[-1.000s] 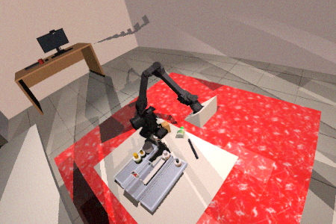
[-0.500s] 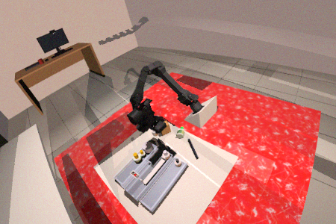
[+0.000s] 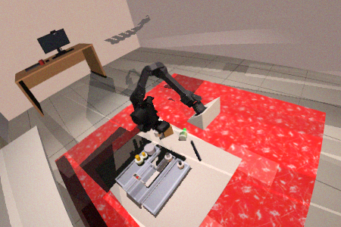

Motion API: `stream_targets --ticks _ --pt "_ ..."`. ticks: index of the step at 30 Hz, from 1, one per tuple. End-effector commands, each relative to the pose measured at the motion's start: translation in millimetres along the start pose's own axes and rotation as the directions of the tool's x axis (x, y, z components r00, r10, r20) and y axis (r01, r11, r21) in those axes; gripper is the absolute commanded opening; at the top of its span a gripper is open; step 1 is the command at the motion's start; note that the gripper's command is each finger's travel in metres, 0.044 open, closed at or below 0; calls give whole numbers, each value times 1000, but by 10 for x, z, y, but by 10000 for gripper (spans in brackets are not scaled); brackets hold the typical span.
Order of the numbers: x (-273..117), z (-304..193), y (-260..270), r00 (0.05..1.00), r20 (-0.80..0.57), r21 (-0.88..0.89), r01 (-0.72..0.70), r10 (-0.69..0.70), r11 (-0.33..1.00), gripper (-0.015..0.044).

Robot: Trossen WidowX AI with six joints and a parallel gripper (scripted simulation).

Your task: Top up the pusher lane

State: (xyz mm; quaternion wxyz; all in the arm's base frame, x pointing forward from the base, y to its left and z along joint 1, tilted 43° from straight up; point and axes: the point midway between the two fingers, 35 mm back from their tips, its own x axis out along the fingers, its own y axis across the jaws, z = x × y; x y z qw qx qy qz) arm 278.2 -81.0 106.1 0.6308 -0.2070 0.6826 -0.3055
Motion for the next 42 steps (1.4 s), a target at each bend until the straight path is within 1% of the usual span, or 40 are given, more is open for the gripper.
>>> stream_targets --ticks 1,15,19,26,42 --pt "80 36 221 1000 -6 -15 -3 3 1000 0" --pt "415 81 1043 1000 -6 -62 -3 3 998 0" --pt "443 83 1053 1000 -6 -63 -3 3 998 0" --pt "648 94 1049 1000 -5 -63 -2 2 998 0" --pt "656 135 1051 1000 -5 -63 -2 2 998 0"
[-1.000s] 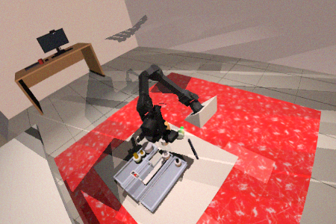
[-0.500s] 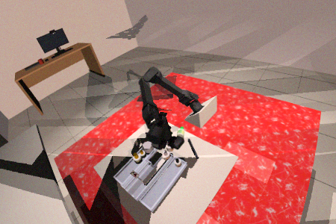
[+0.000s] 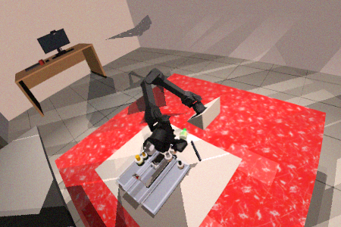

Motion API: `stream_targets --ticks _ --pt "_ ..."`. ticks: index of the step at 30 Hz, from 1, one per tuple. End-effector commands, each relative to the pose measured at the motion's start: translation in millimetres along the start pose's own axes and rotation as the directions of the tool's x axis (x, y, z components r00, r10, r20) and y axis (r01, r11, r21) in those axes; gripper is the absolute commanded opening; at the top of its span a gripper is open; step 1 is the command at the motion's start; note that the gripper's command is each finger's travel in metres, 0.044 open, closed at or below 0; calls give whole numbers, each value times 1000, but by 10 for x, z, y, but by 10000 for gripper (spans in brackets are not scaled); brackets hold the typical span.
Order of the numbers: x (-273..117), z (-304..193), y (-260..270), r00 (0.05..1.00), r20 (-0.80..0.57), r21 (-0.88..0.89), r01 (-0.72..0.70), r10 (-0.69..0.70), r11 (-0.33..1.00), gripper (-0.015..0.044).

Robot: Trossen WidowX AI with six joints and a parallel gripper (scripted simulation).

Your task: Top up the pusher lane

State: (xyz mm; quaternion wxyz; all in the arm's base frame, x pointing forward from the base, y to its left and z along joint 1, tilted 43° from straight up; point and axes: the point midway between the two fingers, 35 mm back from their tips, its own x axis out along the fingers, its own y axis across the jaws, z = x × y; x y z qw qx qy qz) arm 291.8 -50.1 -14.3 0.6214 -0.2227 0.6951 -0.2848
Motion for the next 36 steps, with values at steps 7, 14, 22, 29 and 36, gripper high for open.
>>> stream_targets --ticks 7,14,22,29,36 --pt "-7 52 -5 1000 5 -3 2 -2 1000 0" --pt "-8 77 -5 1000 5 -3 2 -2 1000 0" --pt "-8 105 -6 1000 5 -3 2 -2 1000 0" --pt "-8 130 -6 1000 6 -3 2 -2 1000 0" --pt "-9 155 -7 1000 6 -3 2 -2 1000 0"
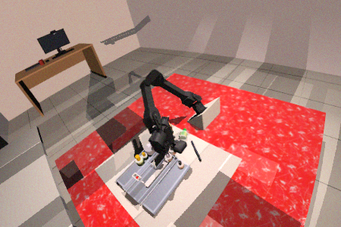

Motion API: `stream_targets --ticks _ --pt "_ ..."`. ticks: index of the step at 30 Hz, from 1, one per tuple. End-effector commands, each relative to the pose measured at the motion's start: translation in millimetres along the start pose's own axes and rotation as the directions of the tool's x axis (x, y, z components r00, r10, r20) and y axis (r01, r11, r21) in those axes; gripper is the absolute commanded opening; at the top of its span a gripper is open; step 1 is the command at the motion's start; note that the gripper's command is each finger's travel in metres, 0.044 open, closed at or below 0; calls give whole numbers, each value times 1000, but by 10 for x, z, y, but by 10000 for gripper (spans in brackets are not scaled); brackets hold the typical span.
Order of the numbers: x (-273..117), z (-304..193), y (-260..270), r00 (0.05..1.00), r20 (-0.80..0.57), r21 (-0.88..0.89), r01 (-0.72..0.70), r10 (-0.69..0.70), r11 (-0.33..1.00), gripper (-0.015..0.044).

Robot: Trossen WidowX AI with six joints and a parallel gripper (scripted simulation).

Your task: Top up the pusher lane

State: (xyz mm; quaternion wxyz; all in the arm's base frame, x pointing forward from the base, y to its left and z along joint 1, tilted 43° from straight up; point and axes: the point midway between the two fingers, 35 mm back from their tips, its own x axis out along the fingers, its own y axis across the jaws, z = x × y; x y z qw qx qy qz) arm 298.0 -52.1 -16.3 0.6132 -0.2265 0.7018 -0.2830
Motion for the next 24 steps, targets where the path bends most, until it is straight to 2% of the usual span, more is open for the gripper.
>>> stream_targets --ticks 1,24 --pt "-31 92 -10 1000 22 12 -3 2 1000 0" --pt "-39 172 -13 1000 23 13 -3 2 1000 0"
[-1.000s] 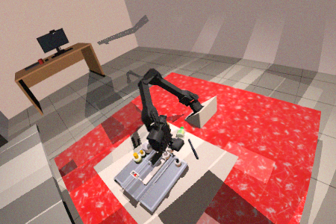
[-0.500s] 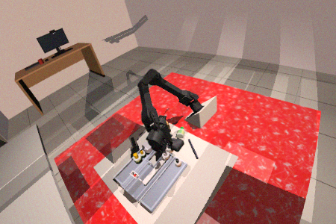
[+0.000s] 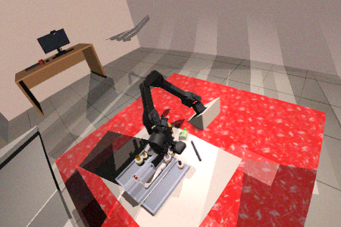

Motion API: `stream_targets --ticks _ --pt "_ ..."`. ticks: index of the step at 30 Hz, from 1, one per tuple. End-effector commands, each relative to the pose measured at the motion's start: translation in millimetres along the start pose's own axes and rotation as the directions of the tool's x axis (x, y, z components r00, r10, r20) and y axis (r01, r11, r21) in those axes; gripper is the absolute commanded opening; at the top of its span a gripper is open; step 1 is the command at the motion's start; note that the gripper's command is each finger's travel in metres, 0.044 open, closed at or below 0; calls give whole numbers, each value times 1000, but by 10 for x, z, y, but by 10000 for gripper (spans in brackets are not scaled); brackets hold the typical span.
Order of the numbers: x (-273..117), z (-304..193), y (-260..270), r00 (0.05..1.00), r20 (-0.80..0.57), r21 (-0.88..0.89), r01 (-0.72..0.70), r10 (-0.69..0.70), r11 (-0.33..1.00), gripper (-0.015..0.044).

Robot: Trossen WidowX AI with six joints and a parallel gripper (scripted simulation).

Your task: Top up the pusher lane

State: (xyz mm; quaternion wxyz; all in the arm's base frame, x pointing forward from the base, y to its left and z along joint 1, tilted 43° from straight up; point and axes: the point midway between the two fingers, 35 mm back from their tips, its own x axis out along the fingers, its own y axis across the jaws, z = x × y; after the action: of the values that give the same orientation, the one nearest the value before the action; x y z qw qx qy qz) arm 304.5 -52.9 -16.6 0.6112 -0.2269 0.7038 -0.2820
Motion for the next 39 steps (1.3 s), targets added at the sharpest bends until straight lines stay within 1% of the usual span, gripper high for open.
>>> stream_targets --ticks 1,39 --pt "-37 111 -11 1000 27 16 -2 2 1000 0" --pt "-66 241 -18 1000 28 17 -2 2 1000 0"
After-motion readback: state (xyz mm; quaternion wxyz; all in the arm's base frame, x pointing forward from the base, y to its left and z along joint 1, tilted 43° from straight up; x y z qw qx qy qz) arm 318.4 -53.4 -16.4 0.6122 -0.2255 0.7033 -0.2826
